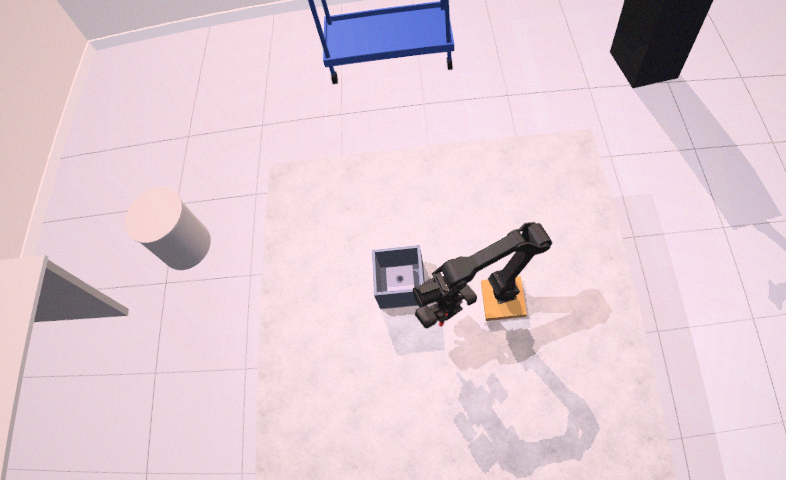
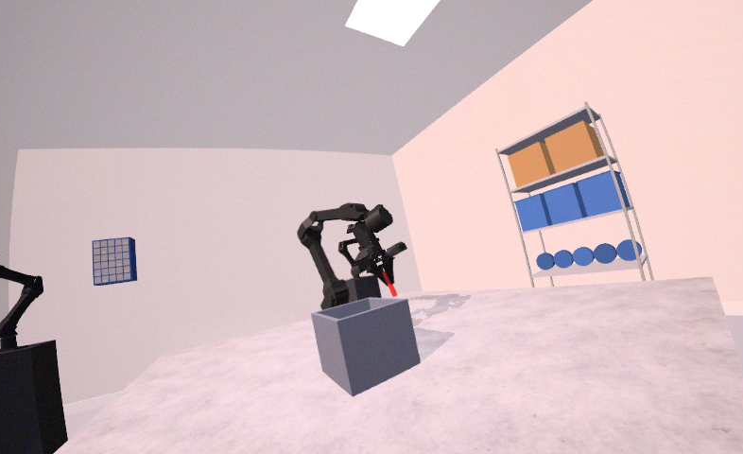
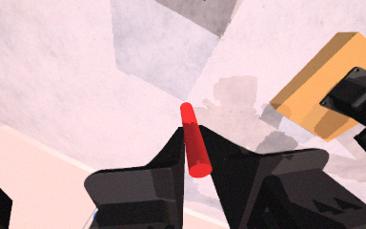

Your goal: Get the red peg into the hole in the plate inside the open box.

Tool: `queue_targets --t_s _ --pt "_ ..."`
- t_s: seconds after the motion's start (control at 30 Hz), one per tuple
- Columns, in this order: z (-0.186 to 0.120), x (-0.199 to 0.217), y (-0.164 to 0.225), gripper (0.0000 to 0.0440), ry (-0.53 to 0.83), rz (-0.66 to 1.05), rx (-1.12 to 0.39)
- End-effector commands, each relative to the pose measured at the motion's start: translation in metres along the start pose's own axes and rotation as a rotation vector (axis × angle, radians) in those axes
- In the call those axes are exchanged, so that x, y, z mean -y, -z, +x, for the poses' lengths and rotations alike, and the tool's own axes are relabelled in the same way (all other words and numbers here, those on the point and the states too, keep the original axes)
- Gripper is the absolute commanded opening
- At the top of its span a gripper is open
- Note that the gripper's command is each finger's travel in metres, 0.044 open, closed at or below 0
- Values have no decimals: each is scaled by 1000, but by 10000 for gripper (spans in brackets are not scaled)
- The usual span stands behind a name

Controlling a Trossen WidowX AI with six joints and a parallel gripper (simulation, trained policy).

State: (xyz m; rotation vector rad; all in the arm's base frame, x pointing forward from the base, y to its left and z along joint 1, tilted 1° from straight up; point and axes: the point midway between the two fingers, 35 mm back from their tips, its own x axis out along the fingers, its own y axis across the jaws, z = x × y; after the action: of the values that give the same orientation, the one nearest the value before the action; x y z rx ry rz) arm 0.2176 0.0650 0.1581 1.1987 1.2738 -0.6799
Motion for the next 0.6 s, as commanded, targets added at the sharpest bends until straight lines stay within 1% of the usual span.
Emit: queue_targets --t_s 0.0,0.27,0.57 --pt "-19 -5 -10 0 -40 -2 39" --pt "-45 -8 -37 0 -63 22 123" --pt "-57 -4 -67 0 -35 69 187"
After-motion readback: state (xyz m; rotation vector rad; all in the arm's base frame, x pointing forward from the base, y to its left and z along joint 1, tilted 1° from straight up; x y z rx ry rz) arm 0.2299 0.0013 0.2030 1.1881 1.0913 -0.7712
